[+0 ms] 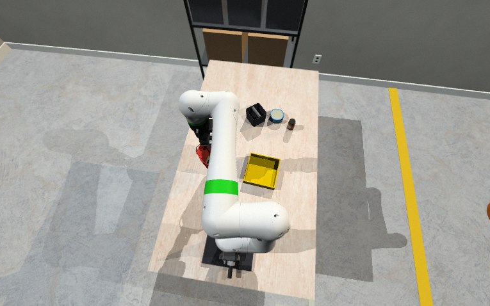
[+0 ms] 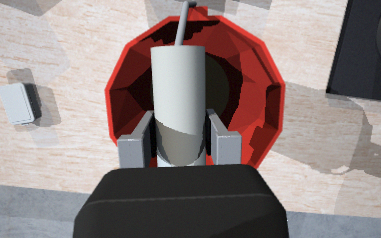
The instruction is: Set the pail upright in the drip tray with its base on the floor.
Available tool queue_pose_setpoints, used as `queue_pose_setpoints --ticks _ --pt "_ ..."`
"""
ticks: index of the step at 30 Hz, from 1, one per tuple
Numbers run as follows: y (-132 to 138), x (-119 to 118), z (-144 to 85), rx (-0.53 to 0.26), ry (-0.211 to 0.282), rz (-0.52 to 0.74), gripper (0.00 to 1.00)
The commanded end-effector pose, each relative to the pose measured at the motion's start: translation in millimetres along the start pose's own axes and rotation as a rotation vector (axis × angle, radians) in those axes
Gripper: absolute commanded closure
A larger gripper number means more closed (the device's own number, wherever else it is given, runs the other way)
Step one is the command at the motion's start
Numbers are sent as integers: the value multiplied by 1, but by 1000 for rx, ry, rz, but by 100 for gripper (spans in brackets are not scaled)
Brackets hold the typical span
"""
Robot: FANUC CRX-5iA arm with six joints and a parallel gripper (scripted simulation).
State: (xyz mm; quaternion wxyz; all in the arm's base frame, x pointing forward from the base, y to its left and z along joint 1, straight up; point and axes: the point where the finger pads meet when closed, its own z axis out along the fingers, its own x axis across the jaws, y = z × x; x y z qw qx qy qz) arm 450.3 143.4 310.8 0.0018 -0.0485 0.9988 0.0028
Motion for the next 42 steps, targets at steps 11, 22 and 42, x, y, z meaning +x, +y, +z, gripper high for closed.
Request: queue_pose_setpoints --ticks 11,22,42 --pt "0 0 -1 -1 -2 0 100" --pt "0 0 -1 -1 -2 0 100" --pt "-4 0 -1 -1 -2 0 100"
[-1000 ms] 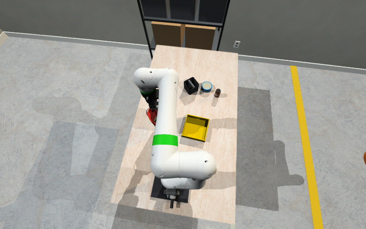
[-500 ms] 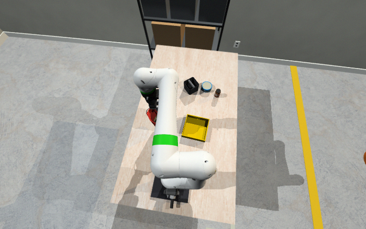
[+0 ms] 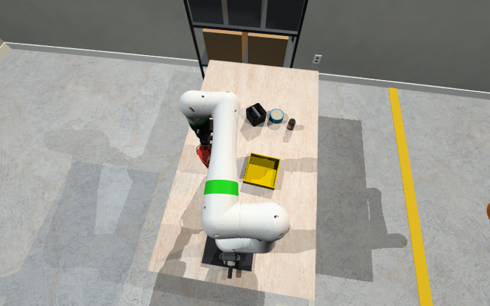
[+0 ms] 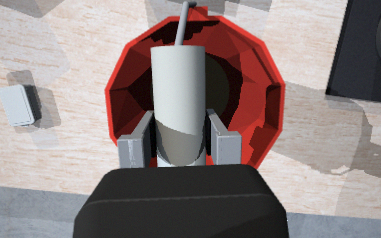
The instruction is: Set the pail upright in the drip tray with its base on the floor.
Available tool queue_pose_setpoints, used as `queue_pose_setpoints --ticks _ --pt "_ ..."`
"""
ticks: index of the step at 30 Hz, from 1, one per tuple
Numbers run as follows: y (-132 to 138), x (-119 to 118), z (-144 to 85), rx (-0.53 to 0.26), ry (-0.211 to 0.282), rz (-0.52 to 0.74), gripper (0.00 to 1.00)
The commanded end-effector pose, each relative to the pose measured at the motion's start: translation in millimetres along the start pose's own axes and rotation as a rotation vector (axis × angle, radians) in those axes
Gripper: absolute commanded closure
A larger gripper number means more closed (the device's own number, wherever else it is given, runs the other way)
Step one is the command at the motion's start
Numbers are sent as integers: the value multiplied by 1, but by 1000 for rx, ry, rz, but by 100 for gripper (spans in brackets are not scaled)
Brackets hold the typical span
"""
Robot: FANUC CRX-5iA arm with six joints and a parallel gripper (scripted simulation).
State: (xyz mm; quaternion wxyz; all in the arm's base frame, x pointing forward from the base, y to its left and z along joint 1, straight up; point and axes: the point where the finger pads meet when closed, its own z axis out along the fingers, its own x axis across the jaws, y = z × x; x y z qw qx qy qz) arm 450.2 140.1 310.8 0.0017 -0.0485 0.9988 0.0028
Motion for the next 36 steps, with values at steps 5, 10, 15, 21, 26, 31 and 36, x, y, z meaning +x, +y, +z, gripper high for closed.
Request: queue_pose_setpoints --ticks 5,10,15,21,26,31,36 --pt "-4 0 -1 -1 -2 0 100" --pt "-9 1 -1 -1 -2 0 100" --pt "-12 1 -1 -1 -2 0 100" --pt "-20 2 -1 -1 -2 0 100" --pt "-28 3 -1 0 -2 0 100" --pt "-33 3 -1 0 -2 0 100" --pt "-43 4 -1 0 -2 0 100"
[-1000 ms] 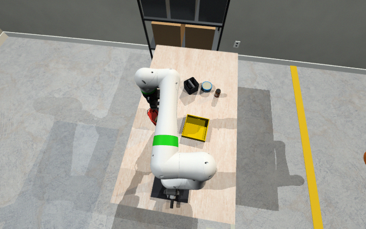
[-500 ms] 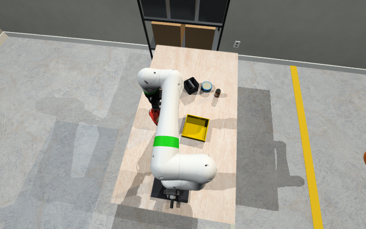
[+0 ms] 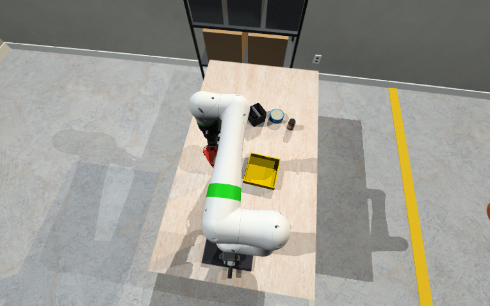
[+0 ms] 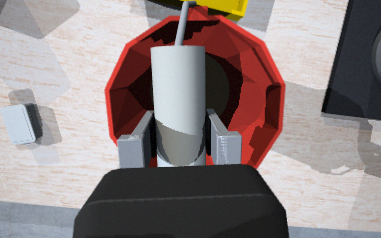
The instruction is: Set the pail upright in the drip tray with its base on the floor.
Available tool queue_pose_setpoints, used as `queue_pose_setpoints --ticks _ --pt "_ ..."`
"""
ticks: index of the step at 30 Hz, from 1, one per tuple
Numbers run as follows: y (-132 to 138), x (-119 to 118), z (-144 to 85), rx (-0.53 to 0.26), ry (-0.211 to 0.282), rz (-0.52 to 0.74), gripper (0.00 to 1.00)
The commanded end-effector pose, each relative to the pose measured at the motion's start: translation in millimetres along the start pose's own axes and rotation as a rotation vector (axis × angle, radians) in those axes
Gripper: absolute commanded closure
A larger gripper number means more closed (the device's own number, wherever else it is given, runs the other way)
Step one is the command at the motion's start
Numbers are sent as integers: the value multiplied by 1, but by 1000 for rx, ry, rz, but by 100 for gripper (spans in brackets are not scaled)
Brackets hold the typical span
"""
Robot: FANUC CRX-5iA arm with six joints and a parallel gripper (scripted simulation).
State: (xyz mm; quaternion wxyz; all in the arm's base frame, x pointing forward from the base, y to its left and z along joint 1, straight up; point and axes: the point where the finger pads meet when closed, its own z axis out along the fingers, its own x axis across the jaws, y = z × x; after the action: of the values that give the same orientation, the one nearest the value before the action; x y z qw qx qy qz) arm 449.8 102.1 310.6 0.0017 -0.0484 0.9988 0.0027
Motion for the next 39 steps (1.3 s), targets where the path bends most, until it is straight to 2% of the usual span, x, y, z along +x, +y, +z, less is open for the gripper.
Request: queue_pose_setpoints --ticks 1,39 --pt "-7 1 -1 -1 -2 0 100" --pt "-94 10 -1 0 -2 0 100"
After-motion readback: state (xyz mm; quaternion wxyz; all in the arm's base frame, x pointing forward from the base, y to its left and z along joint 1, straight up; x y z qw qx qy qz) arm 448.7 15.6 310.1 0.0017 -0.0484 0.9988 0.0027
